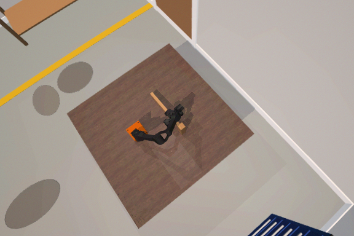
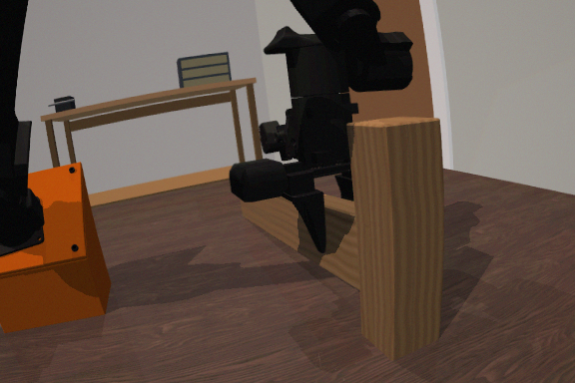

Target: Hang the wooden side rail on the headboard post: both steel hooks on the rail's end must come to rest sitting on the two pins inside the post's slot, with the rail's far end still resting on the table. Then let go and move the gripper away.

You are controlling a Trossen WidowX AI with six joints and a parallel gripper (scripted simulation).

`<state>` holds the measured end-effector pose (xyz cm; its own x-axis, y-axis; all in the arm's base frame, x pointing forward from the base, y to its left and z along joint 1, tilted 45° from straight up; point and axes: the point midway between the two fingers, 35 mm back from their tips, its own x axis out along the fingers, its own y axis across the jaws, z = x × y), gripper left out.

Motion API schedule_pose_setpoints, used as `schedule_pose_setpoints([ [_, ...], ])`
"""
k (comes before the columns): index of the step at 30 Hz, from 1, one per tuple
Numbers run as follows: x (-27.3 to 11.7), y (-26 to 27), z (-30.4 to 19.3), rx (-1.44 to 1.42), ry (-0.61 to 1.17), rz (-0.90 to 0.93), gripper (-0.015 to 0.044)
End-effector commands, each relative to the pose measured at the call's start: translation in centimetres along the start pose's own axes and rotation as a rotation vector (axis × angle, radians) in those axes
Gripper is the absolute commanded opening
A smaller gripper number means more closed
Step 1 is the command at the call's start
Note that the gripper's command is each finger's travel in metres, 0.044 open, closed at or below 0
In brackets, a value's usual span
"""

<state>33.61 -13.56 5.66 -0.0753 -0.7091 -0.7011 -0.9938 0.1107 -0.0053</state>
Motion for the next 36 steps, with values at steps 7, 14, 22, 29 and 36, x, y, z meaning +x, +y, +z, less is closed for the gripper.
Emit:
schedule_pose_setpoints([
  [7,-0.26,-0.23,-0.07,-0.003,-0.004,-0.010,0.0000],
  [14,-0.32,-0.21,-0.14,-0.003,-0.004,-0.010,0.0000],
  [22,-0.36,-0.20,-0.23,-0.003,-0.004,-0.010,0.0000],
  [29,-0.36,-0.25,-0.30,-0.003,-0.004,-0.010,0.0000],
  [36,-0.34,-0.20,-0.38,-0.003,-0.004,-0.010,0.0000],
])
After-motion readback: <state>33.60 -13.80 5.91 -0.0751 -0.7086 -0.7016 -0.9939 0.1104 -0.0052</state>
